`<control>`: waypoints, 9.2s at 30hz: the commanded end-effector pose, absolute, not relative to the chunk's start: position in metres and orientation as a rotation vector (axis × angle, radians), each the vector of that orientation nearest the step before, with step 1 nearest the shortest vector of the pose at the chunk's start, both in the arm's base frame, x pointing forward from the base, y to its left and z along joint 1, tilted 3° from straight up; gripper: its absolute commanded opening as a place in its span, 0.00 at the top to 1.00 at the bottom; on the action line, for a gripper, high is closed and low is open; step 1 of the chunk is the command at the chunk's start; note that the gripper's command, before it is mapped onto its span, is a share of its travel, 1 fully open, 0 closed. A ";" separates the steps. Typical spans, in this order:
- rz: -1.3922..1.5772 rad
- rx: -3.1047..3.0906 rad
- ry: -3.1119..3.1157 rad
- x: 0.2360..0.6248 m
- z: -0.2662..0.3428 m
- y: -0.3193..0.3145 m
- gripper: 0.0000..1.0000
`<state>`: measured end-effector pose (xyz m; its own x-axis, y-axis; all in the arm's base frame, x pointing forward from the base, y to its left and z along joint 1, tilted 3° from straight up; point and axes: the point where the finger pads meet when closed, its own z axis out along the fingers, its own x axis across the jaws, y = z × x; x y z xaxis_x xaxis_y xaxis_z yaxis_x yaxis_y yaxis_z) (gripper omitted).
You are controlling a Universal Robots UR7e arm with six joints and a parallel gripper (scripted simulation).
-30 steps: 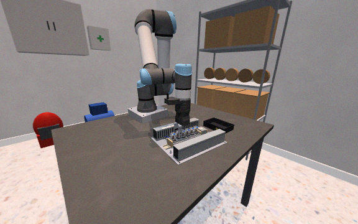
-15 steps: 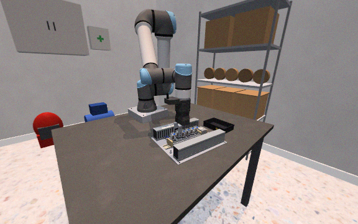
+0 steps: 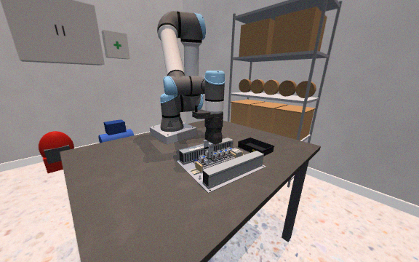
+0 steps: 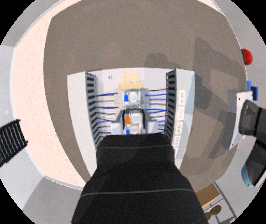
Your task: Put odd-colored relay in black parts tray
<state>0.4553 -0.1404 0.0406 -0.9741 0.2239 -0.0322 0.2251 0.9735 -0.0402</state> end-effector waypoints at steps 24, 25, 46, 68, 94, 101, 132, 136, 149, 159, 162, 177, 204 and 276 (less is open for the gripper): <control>-0.072 0.350 3.090 0.458 0.087 -0.139 1.00; -0.072 0.350 3.090 0.458 0.089 -0.139 1.00; -0.072 0.350 3.090 0.459 0.104 -0.139 1.00; -0.072 0.350 3.090 0.459 0.105 -0.139 1.00; -0.072 0.350 3.090 0.459 0.105 -0.139 1.00; -0.072 0.350 3.090 0.459 0.105 -0.135 1.00; -0.072 0.350 3.090 0.474 0.102 -0.048 1.00; -0.072 0.350 3.090 0.477 0.101 -0.033 1.00; -0.072 0.350 3.090 0.488 0.099 0.036 1.00; -0.072 0.350 3.090 0.496 0.097 0.083 1.00; -0.072 0.350 3.090 0.499 0.097 0.099 1.00; -0.072 0.350 3.090 0.509 0.095 0.159 1.00; -0.072 0.350 3.090 0.515 0.094 0.193 1.00; -0.072 0.350 3.090 0.516 0.057 0.192 1.00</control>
<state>0.5158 0.1924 0.0675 -0.9741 0.2234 -0.0348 0.2248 0.9735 -0.0420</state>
